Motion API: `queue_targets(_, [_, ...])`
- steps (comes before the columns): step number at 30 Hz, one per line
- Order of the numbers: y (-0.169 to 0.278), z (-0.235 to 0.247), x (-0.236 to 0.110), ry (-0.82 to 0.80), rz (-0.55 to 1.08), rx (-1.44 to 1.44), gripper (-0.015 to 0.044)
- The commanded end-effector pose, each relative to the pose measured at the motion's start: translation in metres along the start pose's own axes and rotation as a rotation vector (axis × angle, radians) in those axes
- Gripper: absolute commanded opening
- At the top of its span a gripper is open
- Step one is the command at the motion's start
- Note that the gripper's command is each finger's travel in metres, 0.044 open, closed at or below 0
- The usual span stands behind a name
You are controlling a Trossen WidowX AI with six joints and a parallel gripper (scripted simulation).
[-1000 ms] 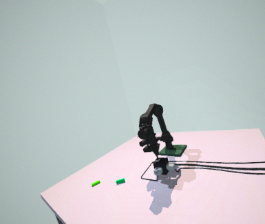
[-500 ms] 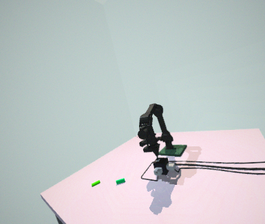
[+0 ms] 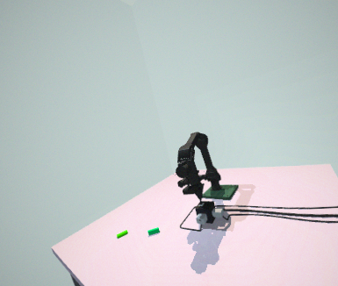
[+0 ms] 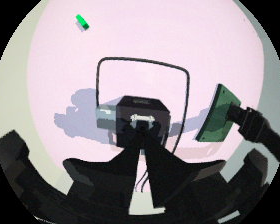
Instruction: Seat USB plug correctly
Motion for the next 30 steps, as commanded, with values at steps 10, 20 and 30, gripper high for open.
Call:
queue_targets(10, [-0.0002,0.0003,0.0019,-0.001,0.003,-0.003,0.0000])
queue_targets(20, [-0.0002,0.0003,0.0019,-0.001,0.003,-0.003,0.0000])
queue_targets(30, [0.0000,0.0001,0.0003,-0.001,0.000,0.000,0.0026])
Point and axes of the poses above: the point midway between the two fingers, 35 mm back from their tips, its own x axis out along the fingers, its own z axis across the jaws, y = z × x, the point moved 10 cm from there along -x, back along the fingers, and after that the axes turned 13 degrees about -x, right-handed, at the moved point
